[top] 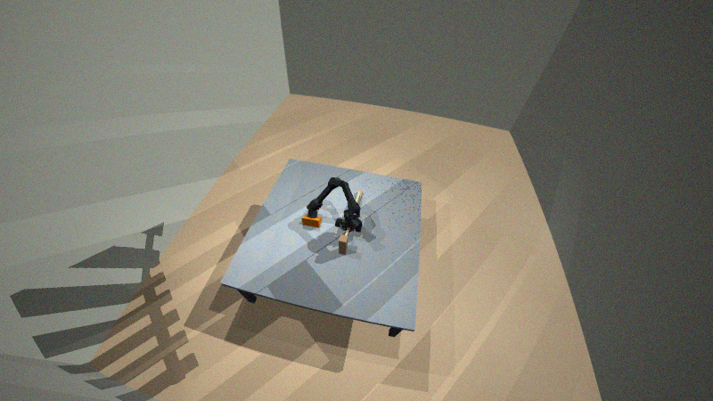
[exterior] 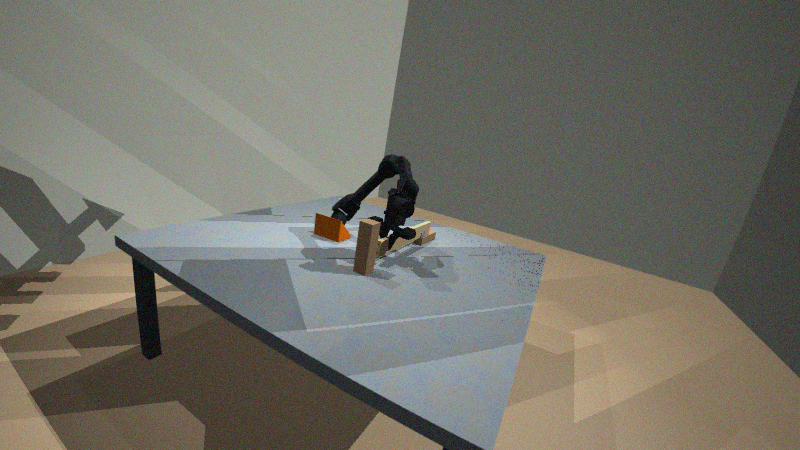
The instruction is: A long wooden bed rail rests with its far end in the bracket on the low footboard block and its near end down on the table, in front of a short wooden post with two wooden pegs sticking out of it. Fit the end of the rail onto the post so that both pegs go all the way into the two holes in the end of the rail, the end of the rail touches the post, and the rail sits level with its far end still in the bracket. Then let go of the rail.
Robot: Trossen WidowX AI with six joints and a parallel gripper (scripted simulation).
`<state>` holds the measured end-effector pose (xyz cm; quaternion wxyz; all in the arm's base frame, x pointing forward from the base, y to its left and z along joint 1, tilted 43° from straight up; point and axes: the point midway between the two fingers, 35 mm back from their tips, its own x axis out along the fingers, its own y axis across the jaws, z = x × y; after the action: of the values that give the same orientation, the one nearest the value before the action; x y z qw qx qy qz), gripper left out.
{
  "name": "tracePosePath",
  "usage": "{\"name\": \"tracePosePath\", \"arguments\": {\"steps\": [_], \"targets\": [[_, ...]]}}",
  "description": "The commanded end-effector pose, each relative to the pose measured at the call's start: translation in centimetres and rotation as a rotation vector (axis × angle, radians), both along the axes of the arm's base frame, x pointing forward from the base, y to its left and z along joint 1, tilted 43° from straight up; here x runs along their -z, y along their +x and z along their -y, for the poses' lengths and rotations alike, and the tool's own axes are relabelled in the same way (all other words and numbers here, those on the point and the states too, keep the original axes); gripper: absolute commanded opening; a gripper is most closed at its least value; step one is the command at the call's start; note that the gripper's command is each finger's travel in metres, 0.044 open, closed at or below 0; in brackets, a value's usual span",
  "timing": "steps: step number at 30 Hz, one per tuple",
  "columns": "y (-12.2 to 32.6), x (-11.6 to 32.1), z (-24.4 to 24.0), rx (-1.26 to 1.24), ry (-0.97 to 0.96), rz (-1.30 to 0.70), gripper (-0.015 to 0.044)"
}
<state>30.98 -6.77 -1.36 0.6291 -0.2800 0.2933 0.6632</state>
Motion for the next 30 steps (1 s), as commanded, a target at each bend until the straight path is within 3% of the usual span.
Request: {"name": "tracePosePath", "arguments": {"steps": [1,30], "targets": [[0.38,-0.53,0.59,0.011,-0.004,0.016,0.0000],[0.08,-0.21,0.30,0.011,-0.004,0.016,0.0000]]}}
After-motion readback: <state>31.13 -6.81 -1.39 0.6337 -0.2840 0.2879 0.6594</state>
